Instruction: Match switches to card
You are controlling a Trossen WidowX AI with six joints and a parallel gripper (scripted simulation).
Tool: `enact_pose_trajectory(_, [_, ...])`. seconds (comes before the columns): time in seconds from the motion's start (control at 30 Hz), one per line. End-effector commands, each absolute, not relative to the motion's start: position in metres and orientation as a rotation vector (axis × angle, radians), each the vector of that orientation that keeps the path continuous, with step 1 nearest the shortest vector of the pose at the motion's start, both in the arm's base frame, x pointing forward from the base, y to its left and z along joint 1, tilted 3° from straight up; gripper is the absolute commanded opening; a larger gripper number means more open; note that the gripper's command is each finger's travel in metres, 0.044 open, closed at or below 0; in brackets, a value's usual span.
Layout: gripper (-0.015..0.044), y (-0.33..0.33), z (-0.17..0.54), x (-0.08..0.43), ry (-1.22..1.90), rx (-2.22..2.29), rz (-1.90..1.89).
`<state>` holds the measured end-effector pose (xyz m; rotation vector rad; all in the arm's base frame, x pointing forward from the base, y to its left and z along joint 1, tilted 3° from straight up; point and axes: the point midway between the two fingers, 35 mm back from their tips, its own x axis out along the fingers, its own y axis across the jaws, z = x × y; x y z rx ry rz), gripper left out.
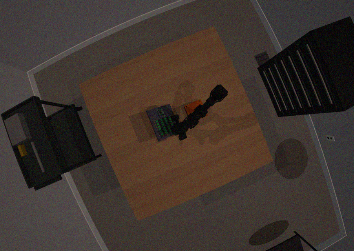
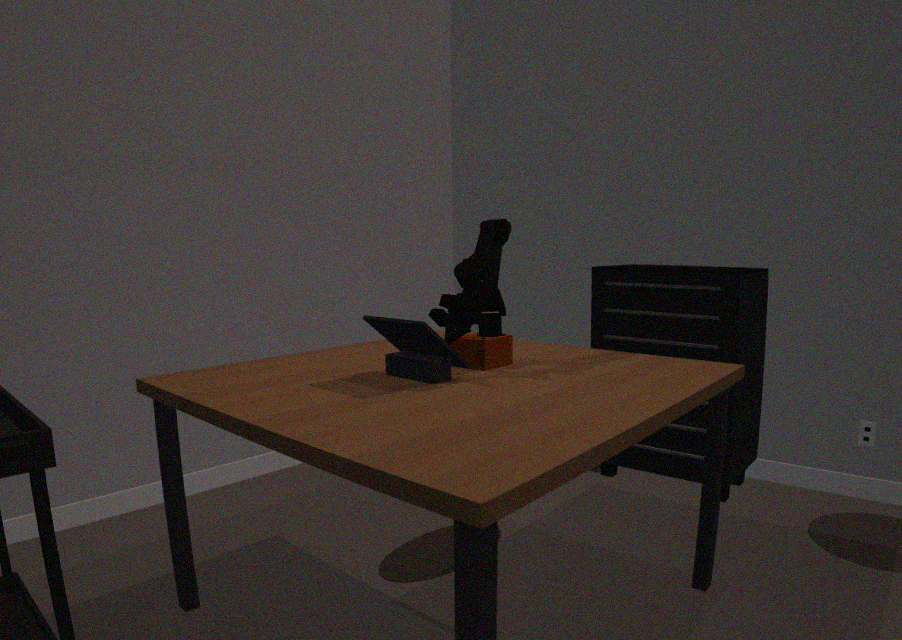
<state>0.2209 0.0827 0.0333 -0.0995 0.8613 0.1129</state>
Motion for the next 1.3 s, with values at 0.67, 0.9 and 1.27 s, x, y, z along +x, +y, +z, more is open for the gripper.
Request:
enact_pose_trajectory(0.67, [0.0, 0.085, 0.042, 0.216, 0.868, -0.1, 0.114])
enact_pose_trajectory(0.9, [0.0, 0.08, 0.082, 0.182, 0.892, -0.105, 0.119])
enact_pose_trajectory(1.27, [0.0, 0.055, 0.095, 0.198, 0.905, -0.106, 0.117])
